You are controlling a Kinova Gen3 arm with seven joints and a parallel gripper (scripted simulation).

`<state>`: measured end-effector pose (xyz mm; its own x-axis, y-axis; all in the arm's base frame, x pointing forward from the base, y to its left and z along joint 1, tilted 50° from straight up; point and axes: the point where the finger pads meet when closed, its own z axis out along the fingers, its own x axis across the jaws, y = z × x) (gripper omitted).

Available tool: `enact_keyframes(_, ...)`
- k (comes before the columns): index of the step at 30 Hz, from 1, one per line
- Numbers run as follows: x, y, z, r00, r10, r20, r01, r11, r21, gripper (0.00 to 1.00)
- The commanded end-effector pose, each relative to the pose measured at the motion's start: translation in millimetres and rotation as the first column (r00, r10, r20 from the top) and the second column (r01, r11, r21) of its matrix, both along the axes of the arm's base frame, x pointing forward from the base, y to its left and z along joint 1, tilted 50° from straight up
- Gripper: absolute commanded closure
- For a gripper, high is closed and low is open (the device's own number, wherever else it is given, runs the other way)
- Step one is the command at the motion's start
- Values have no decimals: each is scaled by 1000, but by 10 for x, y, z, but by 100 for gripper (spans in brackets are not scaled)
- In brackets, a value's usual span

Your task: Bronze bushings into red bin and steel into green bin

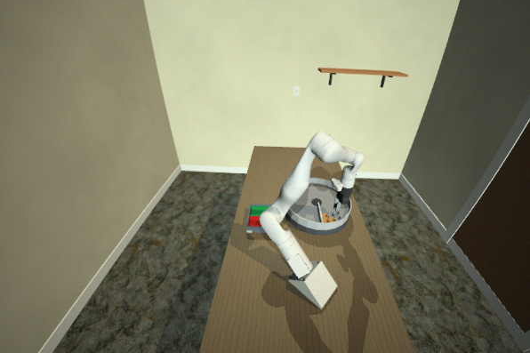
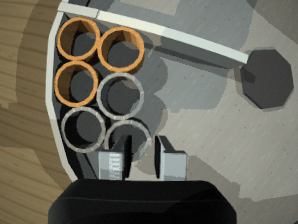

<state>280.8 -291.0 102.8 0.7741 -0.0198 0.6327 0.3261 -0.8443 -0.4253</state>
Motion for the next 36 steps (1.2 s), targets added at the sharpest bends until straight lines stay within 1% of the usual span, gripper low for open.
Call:
enact_keyframes(1, 35, 45, -41, 1000, 3, 0, -3, 1000, 2, 55)
enact_keyframes(3, 67, 77, -79, 1000, 3, 0, -3, 1000, 2, 55)
enact_keyframes(15, 67, 77, -79, 1000, 3, 0, -3, 1000, 2, 55)
enact_keyframes(36, 161, 171, -192, 1000, 3, 0, -3, 1000, 2, 55)
